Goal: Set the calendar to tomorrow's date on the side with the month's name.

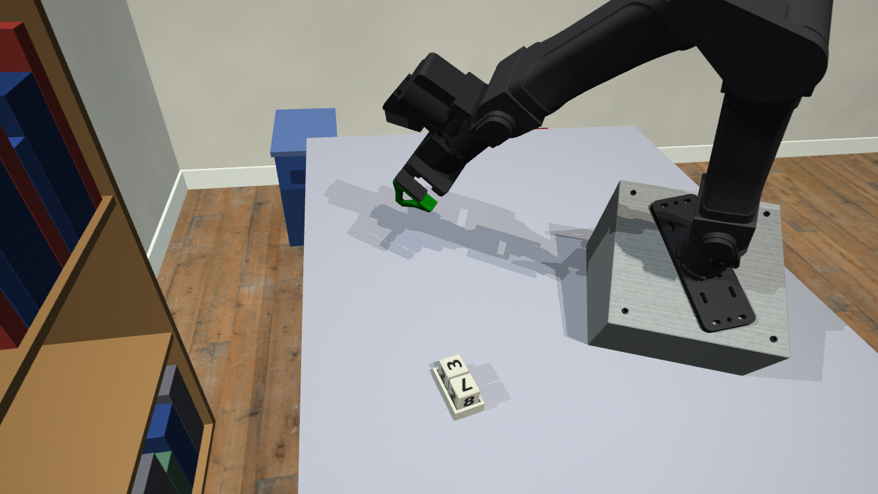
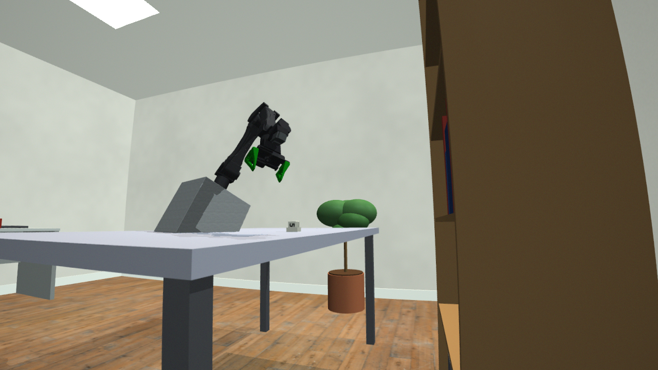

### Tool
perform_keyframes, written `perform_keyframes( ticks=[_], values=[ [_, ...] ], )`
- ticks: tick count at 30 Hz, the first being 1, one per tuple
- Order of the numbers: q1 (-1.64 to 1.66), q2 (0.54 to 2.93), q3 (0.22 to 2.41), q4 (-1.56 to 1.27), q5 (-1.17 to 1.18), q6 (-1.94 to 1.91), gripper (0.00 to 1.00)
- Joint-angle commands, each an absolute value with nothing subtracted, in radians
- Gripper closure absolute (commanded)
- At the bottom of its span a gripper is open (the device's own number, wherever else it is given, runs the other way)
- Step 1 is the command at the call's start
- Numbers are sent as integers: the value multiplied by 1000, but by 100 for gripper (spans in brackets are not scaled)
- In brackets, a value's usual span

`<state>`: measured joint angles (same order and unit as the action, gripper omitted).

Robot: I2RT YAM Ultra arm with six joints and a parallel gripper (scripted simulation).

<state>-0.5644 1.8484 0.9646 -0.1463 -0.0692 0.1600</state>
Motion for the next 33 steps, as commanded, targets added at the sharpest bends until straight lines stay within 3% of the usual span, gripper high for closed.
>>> perform_keyframes(
  ticks=[1, 24, 33],
  values=[
    [-529, 1832, 995, -303, -135, 64, 0],
    [-196, 1739, 1220, -918, -433, -348, 0],
    [-183, 1735, 1229, -943, -445, -365, 0]
  ],
)
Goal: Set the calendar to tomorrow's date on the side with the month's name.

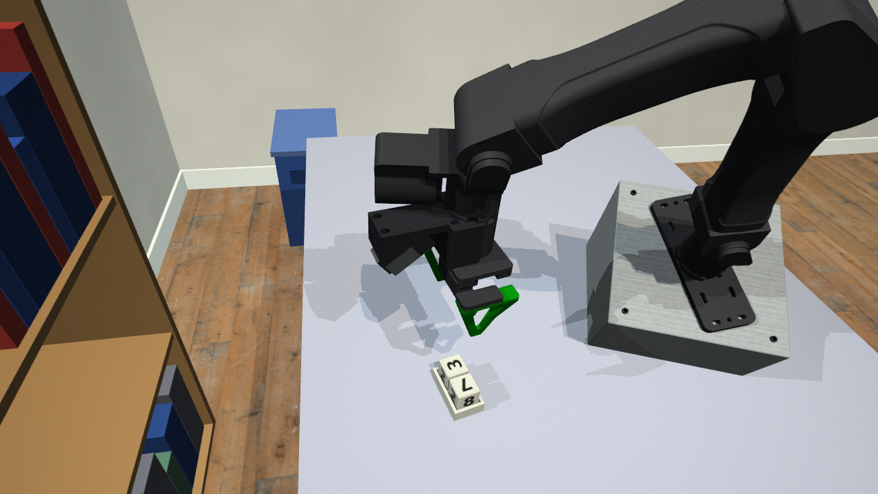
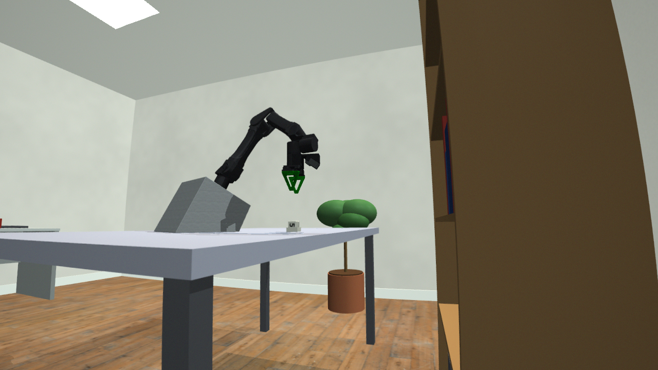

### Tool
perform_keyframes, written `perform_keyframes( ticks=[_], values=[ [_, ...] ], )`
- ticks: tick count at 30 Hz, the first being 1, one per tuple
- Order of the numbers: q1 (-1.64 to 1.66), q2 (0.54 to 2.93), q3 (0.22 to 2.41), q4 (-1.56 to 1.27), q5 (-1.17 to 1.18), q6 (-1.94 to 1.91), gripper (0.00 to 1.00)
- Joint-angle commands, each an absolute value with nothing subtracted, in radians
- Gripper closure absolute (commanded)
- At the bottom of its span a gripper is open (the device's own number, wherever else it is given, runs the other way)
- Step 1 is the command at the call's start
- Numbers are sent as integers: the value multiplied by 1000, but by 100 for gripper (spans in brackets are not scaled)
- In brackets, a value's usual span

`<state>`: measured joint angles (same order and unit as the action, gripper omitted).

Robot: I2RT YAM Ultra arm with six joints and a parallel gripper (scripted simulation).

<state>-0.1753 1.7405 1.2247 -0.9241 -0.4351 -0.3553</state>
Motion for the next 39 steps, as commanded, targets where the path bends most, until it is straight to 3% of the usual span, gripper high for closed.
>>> perform_keyframes(
  ticks=[1, 21, 39],
  values=[
    [-183, 1735, 1229, -943, -445, -365, 0],
    [-180, 1738, 1225, -935, -445, -301, 0],
    [-148, 1776, 1179, -836, -441, 417, 0]
  ],
)
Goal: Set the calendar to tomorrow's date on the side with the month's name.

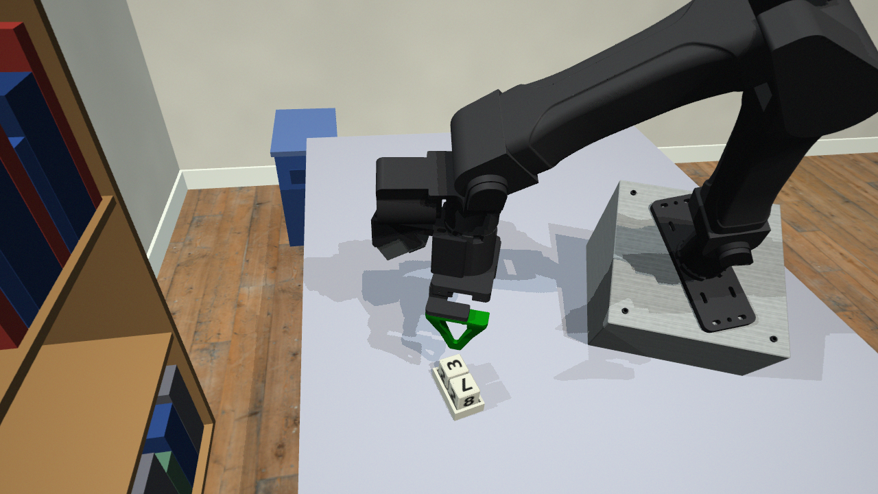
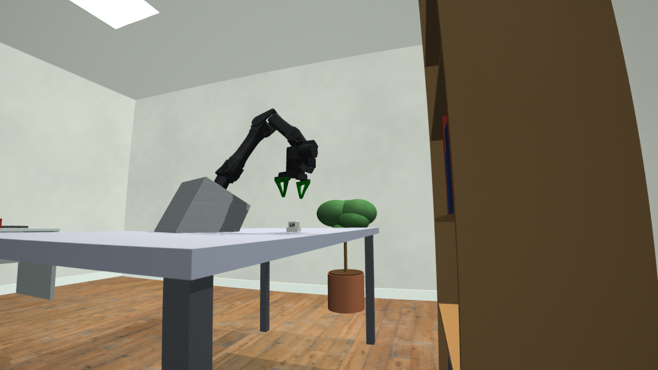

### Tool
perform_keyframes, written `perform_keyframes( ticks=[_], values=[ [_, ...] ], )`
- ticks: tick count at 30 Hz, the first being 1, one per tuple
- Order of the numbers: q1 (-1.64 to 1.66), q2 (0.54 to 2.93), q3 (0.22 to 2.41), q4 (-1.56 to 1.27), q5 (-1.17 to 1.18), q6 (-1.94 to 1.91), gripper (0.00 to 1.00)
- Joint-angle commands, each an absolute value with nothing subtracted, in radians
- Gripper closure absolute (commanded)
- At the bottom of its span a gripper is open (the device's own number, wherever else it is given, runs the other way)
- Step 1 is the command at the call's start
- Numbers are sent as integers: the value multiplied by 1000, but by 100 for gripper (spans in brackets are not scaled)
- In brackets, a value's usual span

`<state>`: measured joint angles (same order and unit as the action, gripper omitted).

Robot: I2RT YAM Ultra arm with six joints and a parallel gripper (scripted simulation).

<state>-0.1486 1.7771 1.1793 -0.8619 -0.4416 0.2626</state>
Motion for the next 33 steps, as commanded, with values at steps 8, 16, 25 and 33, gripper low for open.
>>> perform_keyframes(
  ticks=[8, 16, 25, 33],
  values=[
    [-134, 1793, 1158, -792, -439, 735, 0],
    [-124, 1805, 1143, -760, -437, 966, 0],
    [-110, 1822, 1123, -717, -436, 1277, 0],
    [-109, 1822, 1122, -716, -436, 1286, 53]
  ],
)
